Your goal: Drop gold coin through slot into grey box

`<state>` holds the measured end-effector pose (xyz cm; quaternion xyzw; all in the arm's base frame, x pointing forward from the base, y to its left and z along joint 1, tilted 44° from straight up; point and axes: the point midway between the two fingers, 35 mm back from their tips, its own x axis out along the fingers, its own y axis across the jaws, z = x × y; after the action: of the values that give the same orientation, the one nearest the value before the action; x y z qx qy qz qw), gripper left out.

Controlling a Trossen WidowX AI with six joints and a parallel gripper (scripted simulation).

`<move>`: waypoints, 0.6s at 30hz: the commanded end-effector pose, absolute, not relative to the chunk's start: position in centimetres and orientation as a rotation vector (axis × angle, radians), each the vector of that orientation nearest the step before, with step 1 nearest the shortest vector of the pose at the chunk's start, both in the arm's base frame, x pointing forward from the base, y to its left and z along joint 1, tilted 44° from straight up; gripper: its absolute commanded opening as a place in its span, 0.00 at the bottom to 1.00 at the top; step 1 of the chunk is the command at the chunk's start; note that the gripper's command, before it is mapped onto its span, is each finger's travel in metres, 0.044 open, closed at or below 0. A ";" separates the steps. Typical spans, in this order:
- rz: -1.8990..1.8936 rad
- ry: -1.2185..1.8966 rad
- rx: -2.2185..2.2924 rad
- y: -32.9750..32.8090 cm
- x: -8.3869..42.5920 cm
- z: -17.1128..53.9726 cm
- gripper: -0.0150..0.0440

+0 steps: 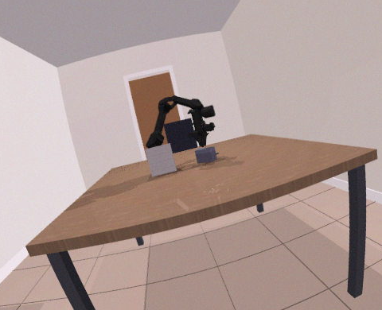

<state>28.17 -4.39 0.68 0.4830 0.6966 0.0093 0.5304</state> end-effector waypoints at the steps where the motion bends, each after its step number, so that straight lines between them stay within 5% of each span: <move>1: 0.023 1.663 1.151 -4.4 28.2 0.7 0.53; 8: 0.023 1.663 1.151 -4.4 28.2 0.7 0.53; 18: 0.022 1.666 1.156 -7.1 27.9 3.6 0.97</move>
<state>28.00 -5.70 2.28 0.4850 0.6985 0.0105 0.5261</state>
